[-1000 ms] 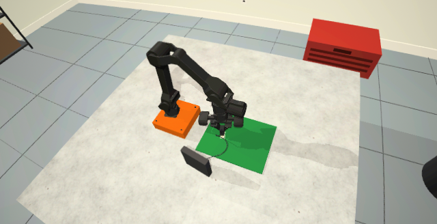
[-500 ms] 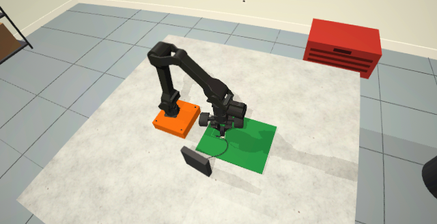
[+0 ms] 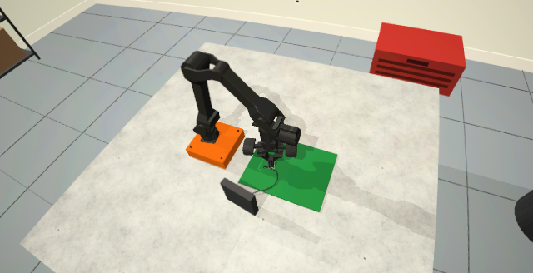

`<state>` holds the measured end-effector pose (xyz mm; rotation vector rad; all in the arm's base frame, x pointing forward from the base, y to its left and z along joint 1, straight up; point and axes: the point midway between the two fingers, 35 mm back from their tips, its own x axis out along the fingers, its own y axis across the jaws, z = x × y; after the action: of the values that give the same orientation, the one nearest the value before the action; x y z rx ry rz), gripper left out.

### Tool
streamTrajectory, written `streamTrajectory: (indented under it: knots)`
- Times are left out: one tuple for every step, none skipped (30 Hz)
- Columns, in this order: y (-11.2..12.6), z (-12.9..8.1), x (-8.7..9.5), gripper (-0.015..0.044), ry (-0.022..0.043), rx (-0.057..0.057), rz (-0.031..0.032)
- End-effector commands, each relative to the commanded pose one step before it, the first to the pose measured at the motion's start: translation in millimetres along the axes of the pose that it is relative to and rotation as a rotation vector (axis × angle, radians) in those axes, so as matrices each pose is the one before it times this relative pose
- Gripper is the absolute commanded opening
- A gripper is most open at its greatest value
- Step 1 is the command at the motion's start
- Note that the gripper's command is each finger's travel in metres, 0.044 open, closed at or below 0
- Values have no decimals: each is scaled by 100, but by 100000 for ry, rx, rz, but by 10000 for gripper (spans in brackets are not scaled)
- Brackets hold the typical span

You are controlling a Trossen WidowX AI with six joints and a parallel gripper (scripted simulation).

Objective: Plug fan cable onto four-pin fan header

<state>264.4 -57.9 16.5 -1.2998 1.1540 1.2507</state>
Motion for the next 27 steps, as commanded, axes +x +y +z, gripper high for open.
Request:
streamTrajectory:
  knots:
    - [0,0,0,26,0,0,0]
    - [0,0,0,53,0,0,0]
    - [0,0,0,79,0,0,0]
    - [0,0,0,105,0,0,0]
    - [0,0,0,131,0,0,0]
    - [0,0,0,157,0,0,0]
    - [0,0,0,184,0,0,0]
    - [0,0,0,210,0,0,0]
    - [0,0,0,236,0,0,0]
    - [0,0,0,260,0,0,0]
    - [0,0,0,260,0,0,0]
    - [0,0,0,260,0,0,0]
    - [-33,-11,-296,260,-16,-17,0]
    - [-78,-27,-896,260,-49,-52,2]
    - [-56,-21,-1519,260,-84,-87,11]
    - [38,10,-1545,260,-87,-87,20]
    - [69,21,-936,260,-54,-52,16]
    - [31,10,-313,260,-18,-17,6]
    - [0,0,0,260,0,0,0]
    - [0,0,0,260,0,0,0]
    - [0,0,0,260,0,0,0]
    - [0,0,0,260,0,0,0]
    - [0,0,0,260,0,0,0]
    - [-30,203,-1,260,-20,0,-3]
    - [-80,607,-2,260,-59,1,-9]
    - [-102,1011,-3,260,-98,1,-12]
    - [-72,1268,-3,260,-123,2,-9]
